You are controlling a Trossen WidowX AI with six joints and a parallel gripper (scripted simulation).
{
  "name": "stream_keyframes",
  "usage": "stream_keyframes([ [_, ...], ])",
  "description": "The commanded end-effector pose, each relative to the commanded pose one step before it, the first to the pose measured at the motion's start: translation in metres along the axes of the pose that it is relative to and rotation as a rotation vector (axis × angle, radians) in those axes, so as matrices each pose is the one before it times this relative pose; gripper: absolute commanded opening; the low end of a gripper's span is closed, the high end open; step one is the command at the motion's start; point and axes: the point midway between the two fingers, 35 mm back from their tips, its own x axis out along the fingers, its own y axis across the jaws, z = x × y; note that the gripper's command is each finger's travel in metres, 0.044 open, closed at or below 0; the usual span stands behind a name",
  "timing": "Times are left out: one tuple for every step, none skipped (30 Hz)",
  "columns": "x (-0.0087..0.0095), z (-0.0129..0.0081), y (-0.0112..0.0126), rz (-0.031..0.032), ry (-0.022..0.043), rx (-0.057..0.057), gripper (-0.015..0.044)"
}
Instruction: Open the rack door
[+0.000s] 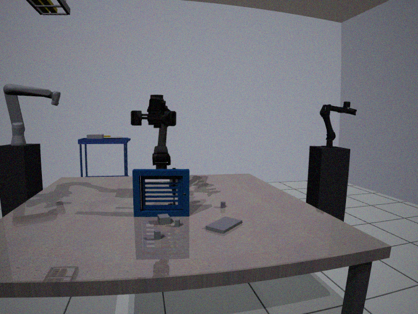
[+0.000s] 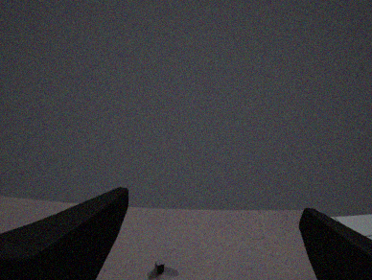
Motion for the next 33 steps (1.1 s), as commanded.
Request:
stream_keyframes([
  [0.00053, -0.00055, 0.00029, 0.00094, 0.00481, 0.0007, 0.0374],
  [0.00159, -0.00164, 0.00087, 0.00281, 0.01445, 0.0021, 0.0348],
  [0.0026, -0.00273, 0.00146, 0.00461, 0.02409, 0.0035, 0.0321],
  [0.00312, -0.00331, 0.00178, 0.00548, 0.02936, 0.0041, 0.0295],
  [0.00308, -0.00327, 0.00178, 0.00534, 0.0294, 0.0039, 0.0294],
  [0.00303, -0.00324, 0.00179, 0.00519, 0.02943, 0.0038, 0.0294],
  [0.00299, -0.00321, 0.00178, 0.00504, 0.02945, 0.0036, 0.0294],
  [0.00294, -0.00318, 0.00178, 0.00488, 0.02948, 0.0034, 0.0294],
  [0.0029, -0.00315, 0.00178, 0.00471, 0.0295, 0.0033, 0.0294],
  [0.00285, -0.00313, 0.00178, 0.00455, 0.02952, 0.0031, 0.0294],
  [0.00281, -0.0031, 0.00178, 0.00437, 0.02953, 0.003, 0.0294],
  [0.00276, -0.00307, 0.00178, 0.0042, 0.02957, 0.0028, 0.0294],
  [0.00271, -0.00305, 0.00177, 0.00401, 0.02959, 0.0026, 0.0294],
  [0.00266, -0.00302, 0.00177, 0.00383, 0.0296, 0.0025, 0.0294],
  [0.00262, -0.00299, 0.00176, 0.00364, 0.02962, 0.0023, 0.0294],
  [0.00257, -0.00297, 0.00176, 0.00344, 0.02964, 0.0022, 0.0294],
  [0.00252, -0.00295, 0.00175, 0.00324, 0.02965, 0.002, 0.0294],
  [0.00247, -0.00292, 0.00175, 0.00304, 0.02966, 0.0019, 0.0294],
  [0.00242, -0.0029, 0.00174, 0.00283, 0.02968, 0.0017, 0.0294],
  [0.00237, -0.00288, 0.00173, 0.00261, 0.02969, 0.0016, 0.0294],
  [0.00232, -0.00286, 0.00172, 0.0024, 0.02968, 0.0015, 0.0294],
  [0.00227, -0.00284, 0.00172, 0.00218, 0.0297, 0.0013, 0.0294],
  [0.00222, -0.00282, 0.00171, 0.00195, 0.02971, 0.0012, 0.0294],
  [0.00217, -0.0028, 0.0017, 0.00172, 0.02971, 0.0011, 0.0294],
  [0.00212, -0.00278, 0.00169, 0.00149, 0.02971, 0.0009, 0.0294],
  [0.00207, -0.00276, 0.00168, 0.00125, 0.02971, 0.0008, 0.0294],
  [0.00201, -0.00275, 0.00167, 0.00102, 0.02971, 0.0007, 0.0294],
  [0.00196, -0.00273, 0.00165, 0.00077, 0.0297, 0.0006, 0.0294],
  [0.00191, -0.00271, 0.00164, 0.00053, 0.0297, 0.0004, 0.0294],
  [0.00186, -0.0027, 0.00163, 0.00028, 0.02969, 0.0003, 0.0294],
  [0.00181, -0.00268, 0.00161, 0.00002, 0.02966, 0.0002, 0.0294],
  [0.00175, -0.00267, 0.0016, -0.00023, 0.02967, 0.0001, 0.0294],
  [0.0017, -0.00266, 0.00159, -0.00049, 0.02965, 0.0, 0.0294],
])
